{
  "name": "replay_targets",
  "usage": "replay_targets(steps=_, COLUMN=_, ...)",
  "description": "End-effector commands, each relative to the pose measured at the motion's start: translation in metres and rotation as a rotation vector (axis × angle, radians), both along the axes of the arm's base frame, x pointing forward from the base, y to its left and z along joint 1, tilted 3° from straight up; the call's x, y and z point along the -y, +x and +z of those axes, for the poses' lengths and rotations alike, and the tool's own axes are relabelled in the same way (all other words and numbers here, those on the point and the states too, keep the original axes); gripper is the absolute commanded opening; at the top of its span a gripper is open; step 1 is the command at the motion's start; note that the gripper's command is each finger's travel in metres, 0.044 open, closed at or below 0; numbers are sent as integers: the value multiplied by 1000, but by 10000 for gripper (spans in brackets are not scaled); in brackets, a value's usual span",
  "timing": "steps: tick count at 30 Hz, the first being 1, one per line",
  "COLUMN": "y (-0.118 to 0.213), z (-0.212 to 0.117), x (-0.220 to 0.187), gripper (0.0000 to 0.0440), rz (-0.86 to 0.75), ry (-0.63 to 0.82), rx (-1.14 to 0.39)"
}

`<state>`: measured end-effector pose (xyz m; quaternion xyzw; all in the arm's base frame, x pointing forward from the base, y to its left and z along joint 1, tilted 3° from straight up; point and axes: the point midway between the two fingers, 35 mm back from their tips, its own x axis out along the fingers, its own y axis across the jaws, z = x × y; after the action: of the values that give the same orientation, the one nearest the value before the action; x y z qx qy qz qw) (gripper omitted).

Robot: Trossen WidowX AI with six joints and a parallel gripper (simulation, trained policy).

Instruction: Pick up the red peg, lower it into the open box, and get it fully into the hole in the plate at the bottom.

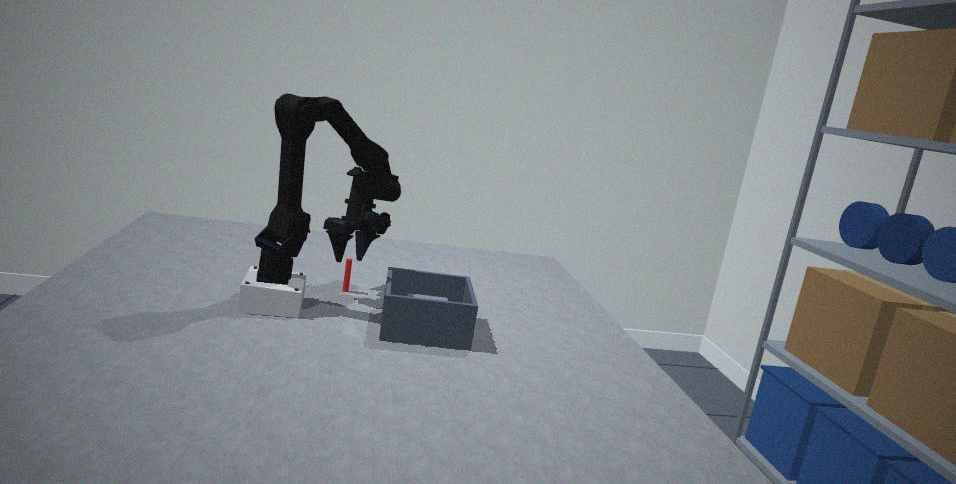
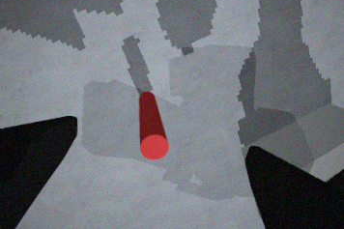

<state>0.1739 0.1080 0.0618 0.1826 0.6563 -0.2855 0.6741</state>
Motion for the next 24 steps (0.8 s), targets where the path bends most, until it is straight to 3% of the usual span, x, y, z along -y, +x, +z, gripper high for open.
replay_targets(steps=1, y=0, z=-19, x=1, gripper=440, rz=-15, ry=-16, rx=-7)
replay_targets(steps=7, y=3, z=-42, x=2, gripper=439, rz=-19, ry=-30, rx=8)
replay_targets(steps=10, y=3, z=-52, x=4, gripper=413, rz=-18, ry=-37, rx=8)
replay_targets(steps=24, y=-7, z=-76, x=13, gripper=52, rz=-26, ry=-96, rx=-63)
